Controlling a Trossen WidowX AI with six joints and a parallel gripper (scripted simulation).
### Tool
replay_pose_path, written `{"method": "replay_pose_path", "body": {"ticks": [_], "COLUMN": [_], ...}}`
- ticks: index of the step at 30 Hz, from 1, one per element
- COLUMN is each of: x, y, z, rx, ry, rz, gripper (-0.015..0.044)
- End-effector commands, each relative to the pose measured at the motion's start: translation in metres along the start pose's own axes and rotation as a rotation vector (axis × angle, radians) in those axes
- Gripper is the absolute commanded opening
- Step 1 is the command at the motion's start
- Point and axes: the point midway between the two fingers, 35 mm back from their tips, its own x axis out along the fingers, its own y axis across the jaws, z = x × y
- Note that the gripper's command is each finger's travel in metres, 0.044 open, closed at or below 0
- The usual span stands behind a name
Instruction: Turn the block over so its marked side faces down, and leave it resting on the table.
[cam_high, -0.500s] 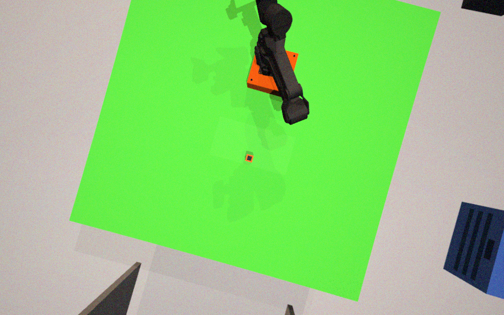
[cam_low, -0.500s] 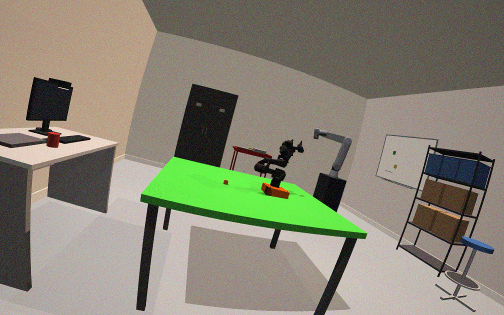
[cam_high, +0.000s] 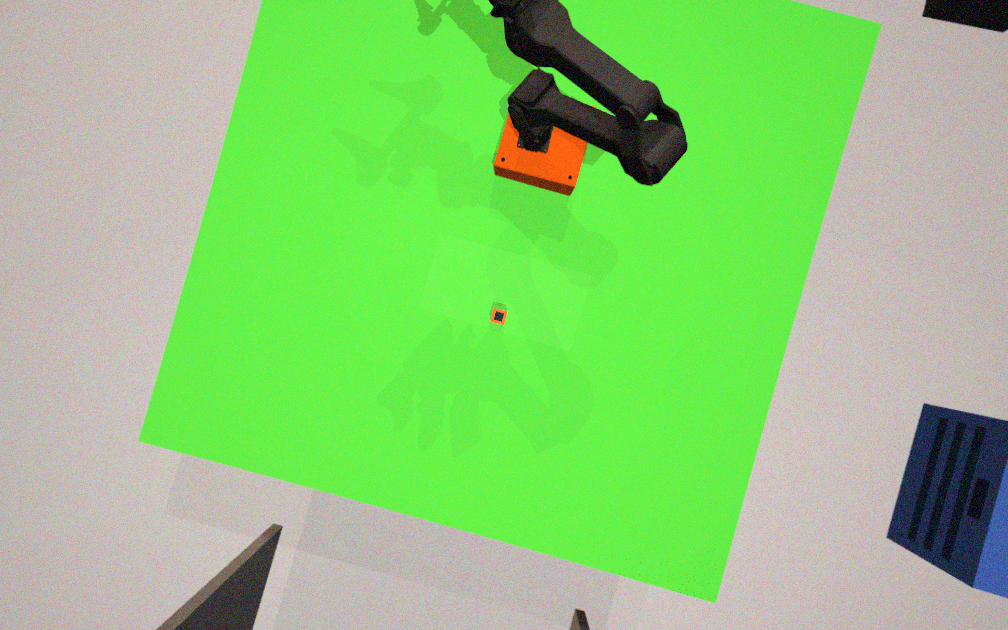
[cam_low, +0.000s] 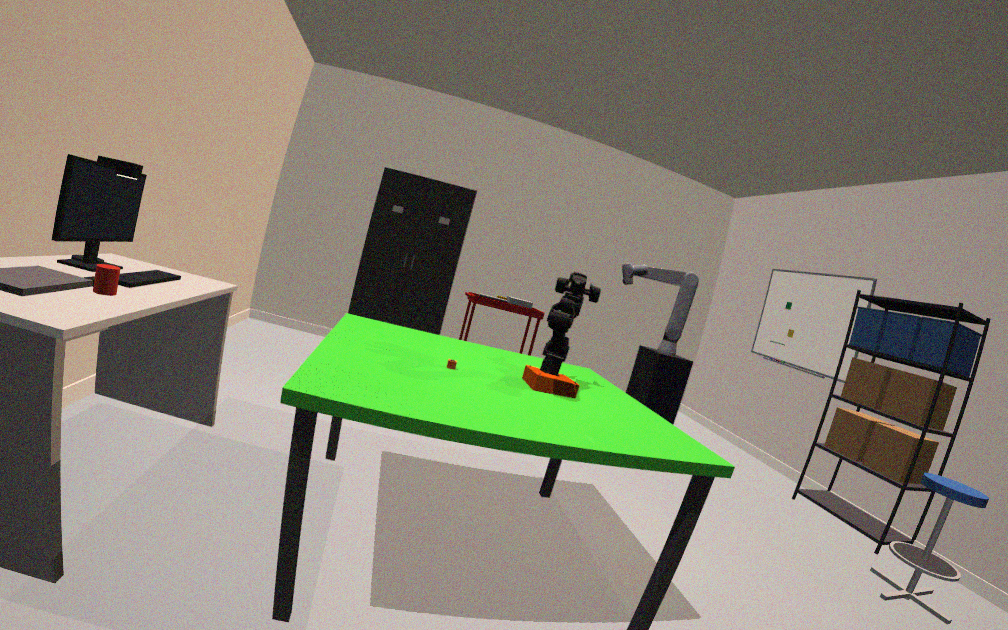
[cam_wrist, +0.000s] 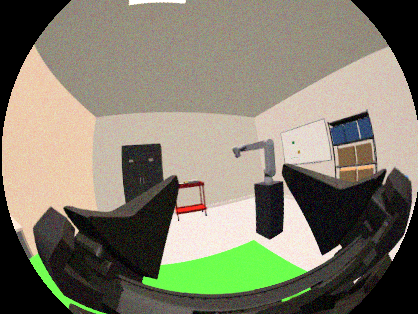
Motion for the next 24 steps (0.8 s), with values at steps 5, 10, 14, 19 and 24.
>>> {"method": "replay_pose_path", "body": {"ticks": [5, 10, 14, 19, 24], "x": [0.034, 0.030, 0.012, -0.030, -0.093], "y": [0.080, 0.149, 0.208, 0.279, 0.340], "z": [-0.043, -0.067, -0.081, -0.092, -0.094], "rx": [0.152, 0.188, 0.184, 0.144, 0.051], "ry": [0.309, 0.503, 0.651, 0.836, 1.006], "rz": [0.276, 0.483, 0.658, 0.881, 1.103], "gripper": [0.0440, 0.0440, 0.0440, 0.0440, 0.0440]}}
